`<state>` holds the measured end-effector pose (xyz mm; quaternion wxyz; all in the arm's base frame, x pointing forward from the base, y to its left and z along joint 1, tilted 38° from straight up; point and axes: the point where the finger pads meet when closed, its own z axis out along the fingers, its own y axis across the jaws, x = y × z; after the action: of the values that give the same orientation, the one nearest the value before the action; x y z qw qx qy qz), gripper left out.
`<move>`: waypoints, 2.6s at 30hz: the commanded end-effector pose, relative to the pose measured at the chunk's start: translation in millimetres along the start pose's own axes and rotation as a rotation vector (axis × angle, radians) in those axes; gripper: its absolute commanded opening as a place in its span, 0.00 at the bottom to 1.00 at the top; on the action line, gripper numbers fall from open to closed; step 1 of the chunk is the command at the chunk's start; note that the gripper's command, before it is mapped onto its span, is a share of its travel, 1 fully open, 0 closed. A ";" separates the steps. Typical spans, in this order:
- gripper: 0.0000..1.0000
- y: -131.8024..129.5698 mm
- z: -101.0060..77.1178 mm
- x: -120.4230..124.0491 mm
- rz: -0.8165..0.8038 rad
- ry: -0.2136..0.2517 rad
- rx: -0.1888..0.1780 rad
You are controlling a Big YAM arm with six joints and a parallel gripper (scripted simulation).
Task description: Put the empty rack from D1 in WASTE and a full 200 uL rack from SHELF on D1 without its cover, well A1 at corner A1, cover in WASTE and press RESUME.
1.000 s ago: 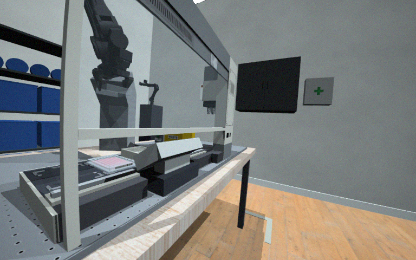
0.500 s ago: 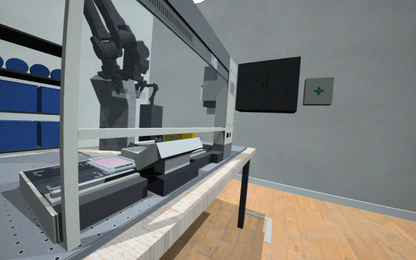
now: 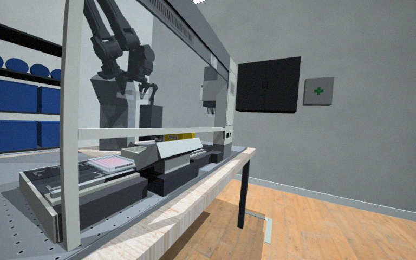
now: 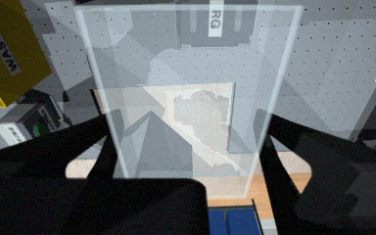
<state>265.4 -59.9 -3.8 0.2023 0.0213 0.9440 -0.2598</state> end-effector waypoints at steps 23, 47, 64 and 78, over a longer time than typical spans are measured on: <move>0.00 110.7 -3.7 -4.3 -0.050 -0.019 -0.016; 0.00 174.6 -3.5 2.4 -0.022 -0.008 -0.010; 0.00 267.8 -8.1 5.9 -0.050 -0.021 -0.026; 0.00 294.9 -9.1 7.6 -0.049 -0.021 -0.028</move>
<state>294.2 175.1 -137.2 0.1982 -0.0049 0.9450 -0.2600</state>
